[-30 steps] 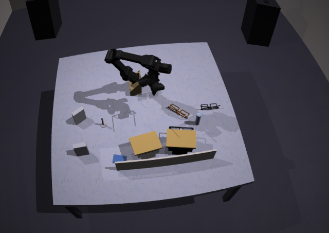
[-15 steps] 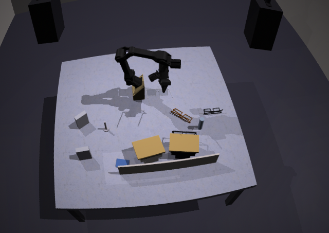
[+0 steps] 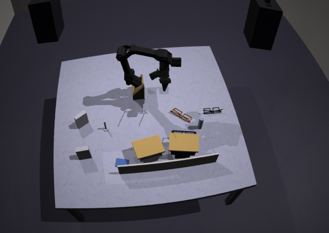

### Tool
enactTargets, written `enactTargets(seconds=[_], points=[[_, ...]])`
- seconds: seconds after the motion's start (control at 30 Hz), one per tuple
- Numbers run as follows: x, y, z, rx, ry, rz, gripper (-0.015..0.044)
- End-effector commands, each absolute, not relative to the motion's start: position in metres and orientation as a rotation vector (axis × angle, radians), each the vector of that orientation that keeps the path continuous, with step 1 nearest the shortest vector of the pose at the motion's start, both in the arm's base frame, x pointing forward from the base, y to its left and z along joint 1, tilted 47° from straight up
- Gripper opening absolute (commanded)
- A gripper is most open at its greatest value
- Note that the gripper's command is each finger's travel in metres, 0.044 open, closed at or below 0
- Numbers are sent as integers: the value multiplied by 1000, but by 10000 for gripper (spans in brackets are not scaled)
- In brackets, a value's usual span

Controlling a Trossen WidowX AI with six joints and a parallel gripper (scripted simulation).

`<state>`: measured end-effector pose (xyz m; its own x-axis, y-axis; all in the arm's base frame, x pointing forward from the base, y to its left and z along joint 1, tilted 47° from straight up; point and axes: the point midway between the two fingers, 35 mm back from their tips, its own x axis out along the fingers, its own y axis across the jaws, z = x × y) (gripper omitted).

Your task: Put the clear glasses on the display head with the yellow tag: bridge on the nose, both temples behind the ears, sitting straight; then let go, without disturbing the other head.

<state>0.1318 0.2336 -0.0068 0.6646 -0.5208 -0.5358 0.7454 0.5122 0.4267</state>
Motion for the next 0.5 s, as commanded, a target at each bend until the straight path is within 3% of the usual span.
enactTargets(seconds=[0.0,0.47], points=[[132,234,-6,681,367,-780,0],[138,230,-4,664,375,-801,0]])
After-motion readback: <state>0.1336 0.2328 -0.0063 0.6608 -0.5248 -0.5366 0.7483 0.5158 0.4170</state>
